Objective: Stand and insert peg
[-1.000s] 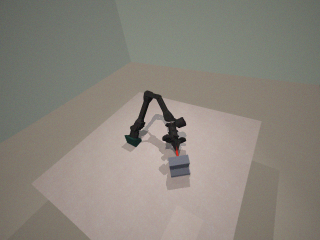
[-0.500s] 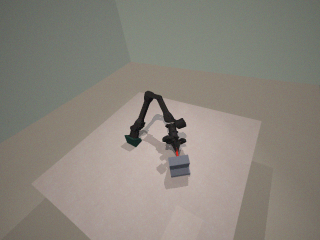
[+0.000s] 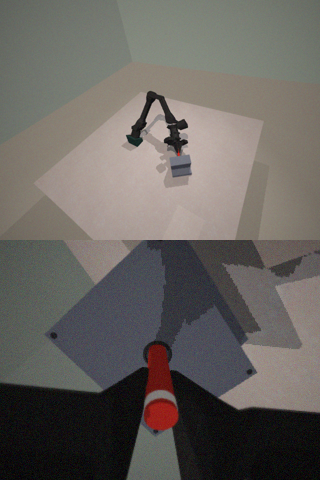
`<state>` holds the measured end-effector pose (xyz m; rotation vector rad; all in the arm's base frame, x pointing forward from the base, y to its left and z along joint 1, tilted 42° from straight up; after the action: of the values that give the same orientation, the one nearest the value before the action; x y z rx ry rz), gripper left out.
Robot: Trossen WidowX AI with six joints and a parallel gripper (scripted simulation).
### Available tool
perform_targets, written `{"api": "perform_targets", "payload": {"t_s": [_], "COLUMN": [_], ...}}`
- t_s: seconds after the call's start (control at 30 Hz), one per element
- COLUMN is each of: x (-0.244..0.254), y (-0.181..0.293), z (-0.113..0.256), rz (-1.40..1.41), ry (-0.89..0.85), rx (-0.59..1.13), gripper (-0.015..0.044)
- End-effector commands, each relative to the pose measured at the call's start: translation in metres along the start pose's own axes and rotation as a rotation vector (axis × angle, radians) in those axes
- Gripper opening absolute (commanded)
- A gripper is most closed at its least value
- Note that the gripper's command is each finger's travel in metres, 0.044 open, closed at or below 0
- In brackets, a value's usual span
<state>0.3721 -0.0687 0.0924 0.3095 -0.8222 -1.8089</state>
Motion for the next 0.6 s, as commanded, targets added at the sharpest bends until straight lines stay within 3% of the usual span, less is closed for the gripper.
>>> {"api": "perform_targets", "payload": {"t_s": [0.0,0.57], "x": [0.000,0.000], "y": [-0.001,-0.001], "z": [-0.004,-0.015], "rz": [0.006,0.006], "ry": [0.002,0.001], "rx": [-0.003,-0.003], "gripper": [0.0000,0.0000]}}
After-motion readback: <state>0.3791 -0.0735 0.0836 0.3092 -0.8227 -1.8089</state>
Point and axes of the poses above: the point midway between the two fingers, 35 mm back from their tips, its own z axis back along the fingers, its own x axis across the jaws, y = z × x, the point moved 3 cm from there along z, back along the fingers, and after that the axes turned 12 degrees about z, right-handed, at the moved point
